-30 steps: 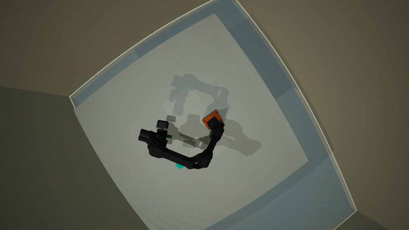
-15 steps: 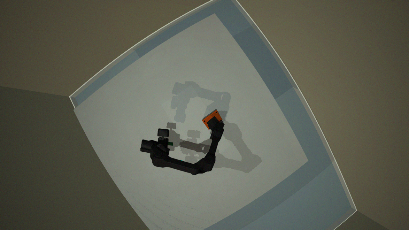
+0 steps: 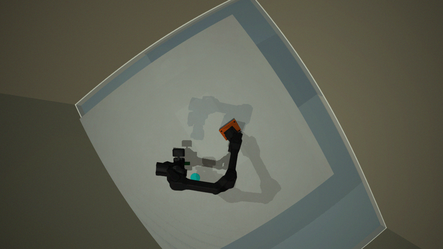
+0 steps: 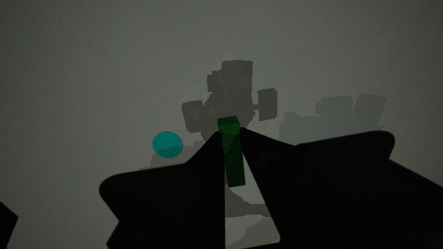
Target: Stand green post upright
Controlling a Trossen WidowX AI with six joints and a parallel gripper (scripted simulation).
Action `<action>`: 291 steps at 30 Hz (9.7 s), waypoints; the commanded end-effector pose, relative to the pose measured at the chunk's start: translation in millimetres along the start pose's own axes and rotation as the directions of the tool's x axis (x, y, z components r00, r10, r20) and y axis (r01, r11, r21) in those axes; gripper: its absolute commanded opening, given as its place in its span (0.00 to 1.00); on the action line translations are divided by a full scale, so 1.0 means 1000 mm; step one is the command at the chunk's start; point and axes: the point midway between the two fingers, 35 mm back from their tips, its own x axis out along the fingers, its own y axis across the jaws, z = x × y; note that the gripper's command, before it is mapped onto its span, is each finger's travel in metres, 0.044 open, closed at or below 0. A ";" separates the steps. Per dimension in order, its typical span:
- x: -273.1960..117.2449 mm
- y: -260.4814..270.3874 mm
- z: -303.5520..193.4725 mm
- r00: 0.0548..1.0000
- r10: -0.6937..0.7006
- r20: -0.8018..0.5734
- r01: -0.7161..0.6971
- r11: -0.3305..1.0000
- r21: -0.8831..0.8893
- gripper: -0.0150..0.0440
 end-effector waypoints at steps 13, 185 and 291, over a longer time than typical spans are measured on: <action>-0.003 0.050 -0.022 1.000 0.023 0.008 -0.022 0.996 -0.087 0.29; 0.036 0.102 -0.065 0.701 -0.129 0.701 0.306 0.943 -0.133 0.29; 0.007 0.109 -0.097 0.175 0.181 0.968 -0.056 0.983 -0.173 0.29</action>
